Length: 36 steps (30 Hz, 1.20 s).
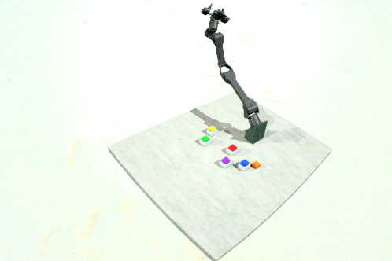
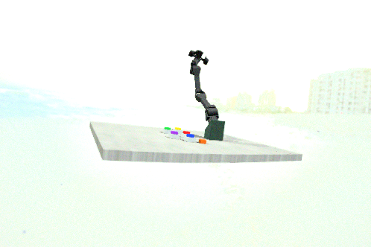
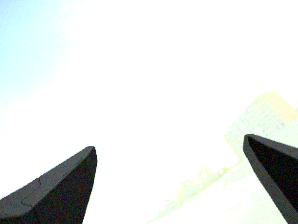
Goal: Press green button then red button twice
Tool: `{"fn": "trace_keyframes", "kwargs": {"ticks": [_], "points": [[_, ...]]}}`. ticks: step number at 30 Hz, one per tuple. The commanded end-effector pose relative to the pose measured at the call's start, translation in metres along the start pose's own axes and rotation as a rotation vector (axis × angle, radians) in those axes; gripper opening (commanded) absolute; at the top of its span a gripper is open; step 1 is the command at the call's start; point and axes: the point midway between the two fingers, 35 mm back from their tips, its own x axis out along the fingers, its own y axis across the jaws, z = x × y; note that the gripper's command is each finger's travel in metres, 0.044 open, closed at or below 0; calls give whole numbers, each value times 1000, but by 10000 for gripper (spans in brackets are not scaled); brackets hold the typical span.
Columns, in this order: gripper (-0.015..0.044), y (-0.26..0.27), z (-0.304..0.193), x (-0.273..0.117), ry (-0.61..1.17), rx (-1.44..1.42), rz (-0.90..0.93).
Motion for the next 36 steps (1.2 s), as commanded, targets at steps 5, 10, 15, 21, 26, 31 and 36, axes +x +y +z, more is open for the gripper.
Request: {"fn": "trace_keyframes", "kwargs": {"ticks": [5,10,15,21,26,31,36], "points": [[400,36,85,-18,-209,318,206],[400,62,141,-44,-323,518,392],[400,94,206,-94,-423,744,682],[400,125,265,-173,-457,948,1072],[400,144,298,-248,-412,1055,1415],[400,155,315,-332,-293,1098,1774],[400,156,315,-419,-94,1060,2130]]}}
